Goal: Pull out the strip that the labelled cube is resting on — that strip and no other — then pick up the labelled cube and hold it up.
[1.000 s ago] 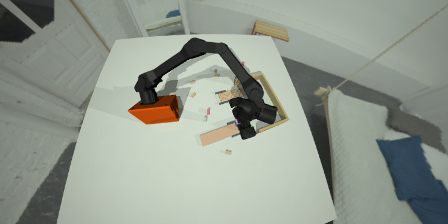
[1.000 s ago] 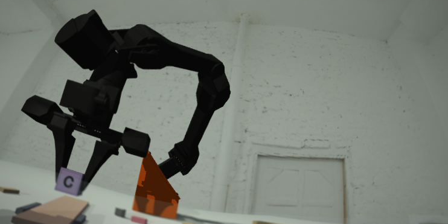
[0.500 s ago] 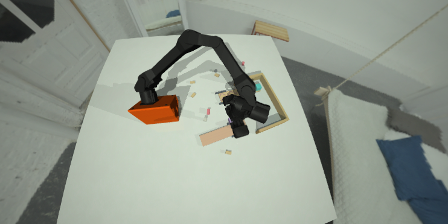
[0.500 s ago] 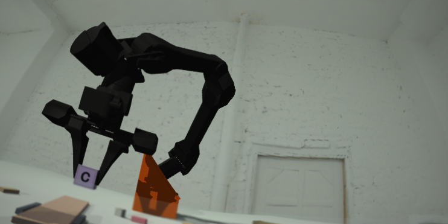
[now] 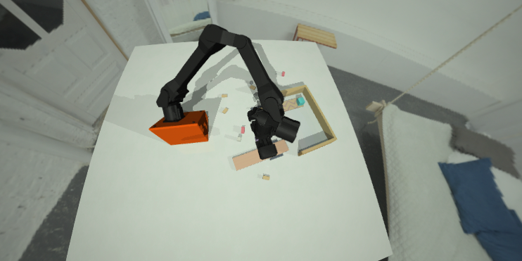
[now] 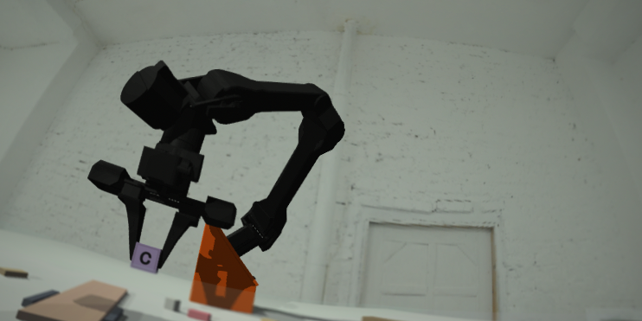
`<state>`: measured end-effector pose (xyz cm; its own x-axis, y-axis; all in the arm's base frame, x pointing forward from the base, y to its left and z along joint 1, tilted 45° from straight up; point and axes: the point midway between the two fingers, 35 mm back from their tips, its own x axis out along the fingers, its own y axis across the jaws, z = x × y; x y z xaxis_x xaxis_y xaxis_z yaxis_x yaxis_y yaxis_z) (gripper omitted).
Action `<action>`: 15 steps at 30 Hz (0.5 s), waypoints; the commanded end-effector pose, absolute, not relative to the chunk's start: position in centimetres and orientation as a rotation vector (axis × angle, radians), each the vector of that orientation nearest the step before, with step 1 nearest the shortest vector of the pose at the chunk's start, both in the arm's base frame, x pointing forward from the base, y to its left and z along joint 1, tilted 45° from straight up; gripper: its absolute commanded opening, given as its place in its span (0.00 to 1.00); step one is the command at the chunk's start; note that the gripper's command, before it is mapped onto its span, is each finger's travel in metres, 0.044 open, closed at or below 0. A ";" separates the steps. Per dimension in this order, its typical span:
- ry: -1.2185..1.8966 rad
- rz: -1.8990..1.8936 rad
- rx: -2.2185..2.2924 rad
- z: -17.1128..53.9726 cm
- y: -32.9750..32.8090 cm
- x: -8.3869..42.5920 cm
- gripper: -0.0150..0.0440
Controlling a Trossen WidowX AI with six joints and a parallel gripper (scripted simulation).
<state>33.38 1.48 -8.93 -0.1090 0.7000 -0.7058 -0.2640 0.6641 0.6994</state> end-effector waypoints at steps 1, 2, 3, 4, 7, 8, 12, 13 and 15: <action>1.471 0.849 0.380 -8.7 1.5 31.6 0.25; 1.471 0.849 0.380 -8.7 1.6 31.3 0.25; 1.472 0.849 0.380 -8.6 1.6 30.9 0.25; 1.472 0.849 0.380 -8.6 1.6 30.6 0.25; 1.472 0.850 0.381 -8.4 1.7 29.6 0.25; 1.472 0.850 0.381 -8.4 1.7 29.4 0.25; 1.472 0.849 0.381 -8.3 1.7 29.4 0.25; 1.472 0.849 0.381 -8.1 1.4 29.4 0.25; 1.473 0.848 0.380 -7.2 0.5 29.6 0.25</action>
